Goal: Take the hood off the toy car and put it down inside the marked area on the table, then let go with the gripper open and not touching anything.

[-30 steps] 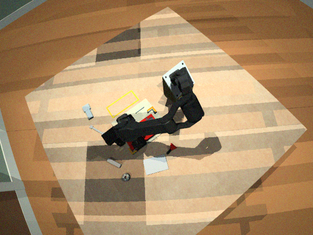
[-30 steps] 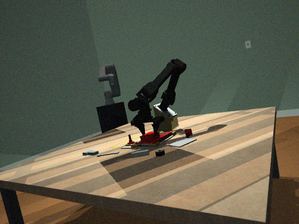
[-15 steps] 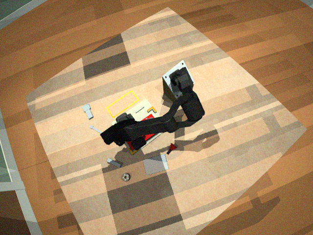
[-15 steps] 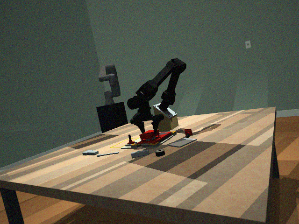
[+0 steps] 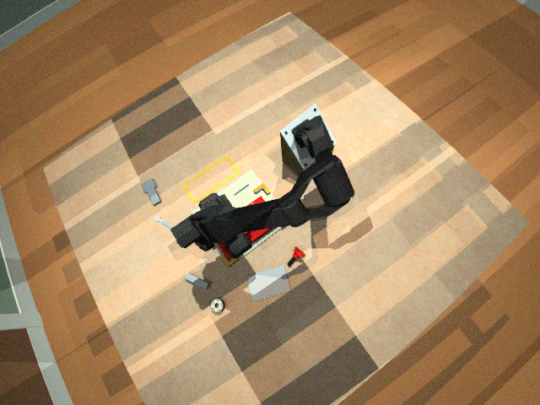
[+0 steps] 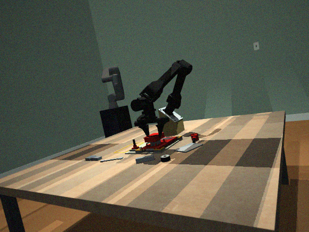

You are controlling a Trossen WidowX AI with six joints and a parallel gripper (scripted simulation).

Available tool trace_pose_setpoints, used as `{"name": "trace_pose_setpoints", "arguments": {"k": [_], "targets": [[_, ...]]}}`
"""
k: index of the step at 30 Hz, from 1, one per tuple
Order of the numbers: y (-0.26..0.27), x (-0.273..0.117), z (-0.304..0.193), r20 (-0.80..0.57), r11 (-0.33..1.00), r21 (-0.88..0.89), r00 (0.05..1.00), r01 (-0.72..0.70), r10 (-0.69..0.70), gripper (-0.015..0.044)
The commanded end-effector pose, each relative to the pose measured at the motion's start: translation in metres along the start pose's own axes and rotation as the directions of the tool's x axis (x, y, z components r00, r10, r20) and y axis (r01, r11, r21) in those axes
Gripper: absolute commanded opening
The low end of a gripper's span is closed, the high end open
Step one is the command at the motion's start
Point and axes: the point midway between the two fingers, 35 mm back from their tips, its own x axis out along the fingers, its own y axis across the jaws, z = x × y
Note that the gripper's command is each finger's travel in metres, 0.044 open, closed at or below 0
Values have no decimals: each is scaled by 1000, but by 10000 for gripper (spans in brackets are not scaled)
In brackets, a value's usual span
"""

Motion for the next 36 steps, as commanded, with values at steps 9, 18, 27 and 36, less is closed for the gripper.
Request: {"name": "trace_pose_setpoints", "arguments": {"k": [9,18,27,36], "targets": [[0,-44,1,1,1000,-4,1000,5,-5,0],[-26,-43,3,6,1000,7,1000,11,-11,0],[-82,-48,4,10,1000,9,1000,29,-30,0],[-137,-52,-5,9,999,7,999,37,-37,0]]}}
